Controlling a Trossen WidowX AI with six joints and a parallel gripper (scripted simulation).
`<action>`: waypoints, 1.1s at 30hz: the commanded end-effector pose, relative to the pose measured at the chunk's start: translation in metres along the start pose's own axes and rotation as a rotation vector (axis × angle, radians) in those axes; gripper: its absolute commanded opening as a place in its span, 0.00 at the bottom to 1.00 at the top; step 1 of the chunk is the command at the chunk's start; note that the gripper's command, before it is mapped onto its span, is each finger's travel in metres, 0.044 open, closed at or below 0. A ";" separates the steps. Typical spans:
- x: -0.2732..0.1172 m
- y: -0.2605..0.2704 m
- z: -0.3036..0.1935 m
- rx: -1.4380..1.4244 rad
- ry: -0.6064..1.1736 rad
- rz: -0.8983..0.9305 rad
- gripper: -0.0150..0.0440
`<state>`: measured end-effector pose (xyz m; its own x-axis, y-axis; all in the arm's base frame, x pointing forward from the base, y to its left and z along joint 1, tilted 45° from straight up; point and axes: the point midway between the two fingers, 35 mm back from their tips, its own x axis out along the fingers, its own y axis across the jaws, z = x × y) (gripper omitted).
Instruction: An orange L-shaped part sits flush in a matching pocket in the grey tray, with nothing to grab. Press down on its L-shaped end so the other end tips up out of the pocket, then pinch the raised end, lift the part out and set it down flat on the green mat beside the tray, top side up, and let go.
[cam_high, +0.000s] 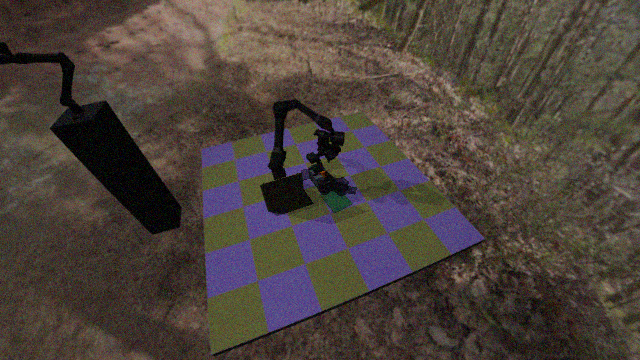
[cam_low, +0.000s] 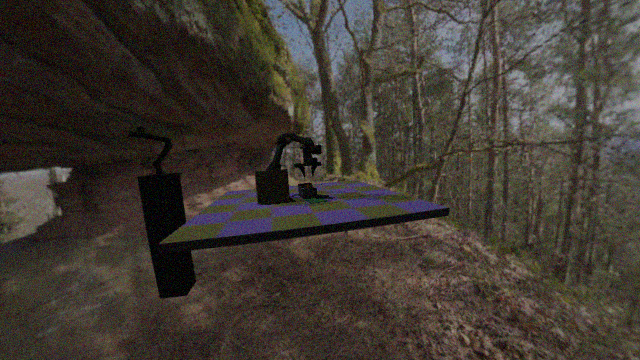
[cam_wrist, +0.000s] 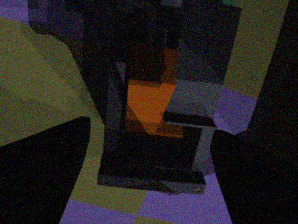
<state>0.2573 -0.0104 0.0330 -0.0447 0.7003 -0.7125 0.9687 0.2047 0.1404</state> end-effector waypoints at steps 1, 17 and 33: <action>0.006 0.001 0.003 0.025 -0.007 0.000 0.73; 0.040 0.002 0.003 0.025 -0.007 0.001 0.73; 0.066 0.002 0.003 0.025 -0.006 0.001 0.73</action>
<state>0.2578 0.0296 -0.0116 -0.0433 0.6925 -0.7201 0.9728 0.1935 0.1276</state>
